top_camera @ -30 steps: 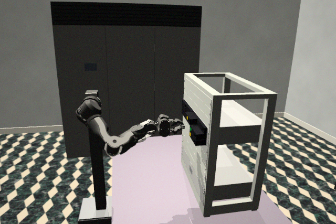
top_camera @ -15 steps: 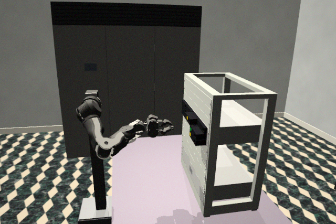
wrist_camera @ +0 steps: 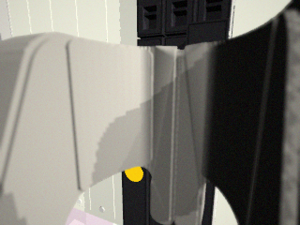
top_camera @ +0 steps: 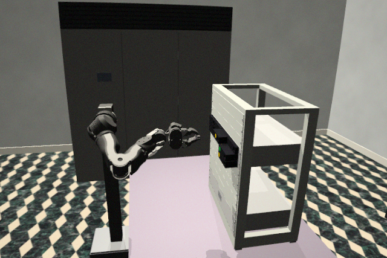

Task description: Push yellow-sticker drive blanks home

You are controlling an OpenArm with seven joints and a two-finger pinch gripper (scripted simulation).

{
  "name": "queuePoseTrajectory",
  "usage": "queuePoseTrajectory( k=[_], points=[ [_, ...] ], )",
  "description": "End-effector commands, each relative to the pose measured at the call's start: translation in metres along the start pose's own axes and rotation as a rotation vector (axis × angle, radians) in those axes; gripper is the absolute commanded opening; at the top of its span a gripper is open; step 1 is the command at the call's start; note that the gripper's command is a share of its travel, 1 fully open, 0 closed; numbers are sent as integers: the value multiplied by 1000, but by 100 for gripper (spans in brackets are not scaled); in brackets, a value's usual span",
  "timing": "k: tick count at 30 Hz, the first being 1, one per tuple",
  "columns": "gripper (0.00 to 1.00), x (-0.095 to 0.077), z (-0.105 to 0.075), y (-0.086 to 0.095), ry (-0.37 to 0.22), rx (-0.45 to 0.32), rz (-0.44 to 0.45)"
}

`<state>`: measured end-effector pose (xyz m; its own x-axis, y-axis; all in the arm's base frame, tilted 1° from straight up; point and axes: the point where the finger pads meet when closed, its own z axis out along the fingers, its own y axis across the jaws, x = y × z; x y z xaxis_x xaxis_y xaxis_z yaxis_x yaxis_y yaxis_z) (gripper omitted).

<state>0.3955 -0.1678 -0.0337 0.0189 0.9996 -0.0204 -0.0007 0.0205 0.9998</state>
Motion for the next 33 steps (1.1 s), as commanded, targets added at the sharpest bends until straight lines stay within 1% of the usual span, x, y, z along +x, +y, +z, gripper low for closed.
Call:
queuePoseTrajectory(
  k=[1,4,11,13,15,17,33],
  points=[
    [0,0,1,-2,1,12,2],
    [0,0,10,-2,1,12,2],
    [0,0,56,-3,1,14,3],
    [0,0,56,-3,1,14,3],
    [0,0,63,-3,1,14,3],
    [0,0,65,-3,2,13,3],
    [0,1,65,-3,3,12,3]
  ],
)
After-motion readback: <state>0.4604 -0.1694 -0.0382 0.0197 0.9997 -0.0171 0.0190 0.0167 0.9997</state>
